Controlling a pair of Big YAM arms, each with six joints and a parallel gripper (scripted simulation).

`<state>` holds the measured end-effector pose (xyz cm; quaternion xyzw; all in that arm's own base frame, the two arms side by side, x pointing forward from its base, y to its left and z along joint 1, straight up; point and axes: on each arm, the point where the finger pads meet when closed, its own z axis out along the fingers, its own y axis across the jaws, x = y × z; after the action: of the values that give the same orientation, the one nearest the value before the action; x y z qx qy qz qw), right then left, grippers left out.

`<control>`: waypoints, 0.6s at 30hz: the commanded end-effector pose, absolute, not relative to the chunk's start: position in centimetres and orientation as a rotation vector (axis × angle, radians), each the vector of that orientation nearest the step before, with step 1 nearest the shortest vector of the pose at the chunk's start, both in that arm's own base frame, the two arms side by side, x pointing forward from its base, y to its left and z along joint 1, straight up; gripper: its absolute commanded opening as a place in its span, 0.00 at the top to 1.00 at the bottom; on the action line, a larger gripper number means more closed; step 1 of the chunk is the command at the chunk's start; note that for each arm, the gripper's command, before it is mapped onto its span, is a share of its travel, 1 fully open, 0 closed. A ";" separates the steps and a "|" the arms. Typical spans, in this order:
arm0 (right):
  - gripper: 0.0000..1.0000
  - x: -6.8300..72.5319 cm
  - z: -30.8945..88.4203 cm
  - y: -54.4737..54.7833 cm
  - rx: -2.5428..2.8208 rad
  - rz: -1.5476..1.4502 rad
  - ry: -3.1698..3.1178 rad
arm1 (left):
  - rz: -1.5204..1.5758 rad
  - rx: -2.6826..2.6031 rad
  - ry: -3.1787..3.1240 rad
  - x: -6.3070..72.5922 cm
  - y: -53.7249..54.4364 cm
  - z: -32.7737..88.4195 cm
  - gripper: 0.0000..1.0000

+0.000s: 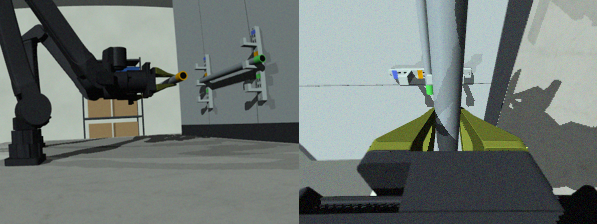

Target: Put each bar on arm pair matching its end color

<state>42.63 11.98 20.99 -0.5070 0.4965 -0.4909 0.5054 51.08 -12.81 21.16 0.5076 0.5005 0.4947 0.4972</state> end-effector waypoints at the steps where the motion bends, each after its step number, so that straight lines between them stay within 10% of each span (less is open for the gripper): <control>1: 1.00 43.1 23.2 11.4 -1.160 -1.203 1.186 | 1.219 1.177 1.200 51.4 -12.5 23.0 1.00; 18: 1.00 43.1 26.1 11.4 -1.161 -1.203 1.186 | 1.220 1.177 1.200 51.5 -12.6 25.8 1.00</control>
<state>41.97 11.78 21.69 -0.5182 0.4992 -0.4852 0.4968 50.66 -13.00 21.65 0.5143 0.5041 0.4878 0.4934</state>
